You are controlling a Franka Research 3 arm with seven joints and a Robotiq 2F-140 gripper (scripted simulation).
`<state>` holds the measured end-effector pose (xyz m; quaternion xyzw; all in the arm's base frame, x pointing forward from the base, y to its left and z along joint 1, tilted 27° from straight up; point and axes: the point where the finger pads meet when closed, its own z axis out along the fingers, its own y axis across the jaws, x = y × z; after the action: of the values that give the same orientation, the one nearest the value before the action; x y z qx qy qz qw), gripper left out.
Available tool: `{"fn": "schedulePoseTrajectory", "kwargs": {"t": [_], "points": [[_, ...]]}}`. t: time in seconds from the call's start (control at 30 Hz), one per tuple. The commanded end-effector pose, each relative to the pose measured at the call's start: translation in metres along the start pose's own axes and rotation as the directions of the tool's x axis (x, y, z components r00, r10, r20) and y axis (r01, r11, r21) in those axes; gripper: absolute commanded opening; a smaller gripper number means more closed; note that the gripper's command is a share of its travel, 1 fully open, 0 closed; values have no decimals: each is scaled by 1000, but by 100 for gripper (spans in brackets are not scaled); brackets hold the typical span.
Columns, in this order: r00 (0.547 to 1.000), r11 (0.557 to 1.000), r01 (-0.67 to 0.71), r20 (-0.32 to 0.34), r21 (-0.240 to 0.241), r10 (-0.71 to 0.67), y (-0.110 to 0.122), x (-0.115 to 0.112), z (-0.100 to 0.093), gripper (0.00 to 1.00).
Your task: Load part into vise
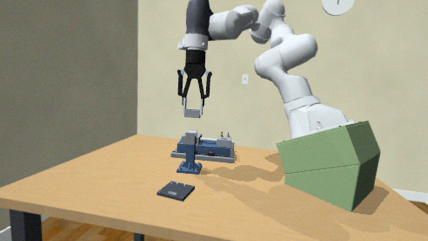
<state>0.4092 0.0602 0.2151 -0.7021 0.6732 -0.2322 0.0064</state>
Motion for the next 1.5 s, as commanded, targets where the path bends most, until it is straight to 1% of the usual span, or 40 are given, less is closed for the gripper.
{"fn": "schedulePoseTrajectory", "kwargs": {"t": [0.0, 0.53, 0.8, 1.03, 1.1, 1.2, 1.47], "points": [[1000, 1000, 9, 0, 1, -9, -1, 0, -2, 0], [999, 999, 50, -1, 3, -50, -4, 5, -3, 0], [989, 989, 147, -4, 9, -147, -10, 19, -6, 0], [959, 959, 282, -8, 14, -282, -18, 39, -10, 0], [959, 959, 282, -8, 14, -282, -18, 39, -10, 0], [939, 939, 344, -11, 15, -344, -22, 48, -11, 0], [897, 897, 441, -15, 17, -441, -27, 64, -13, 0]]}}
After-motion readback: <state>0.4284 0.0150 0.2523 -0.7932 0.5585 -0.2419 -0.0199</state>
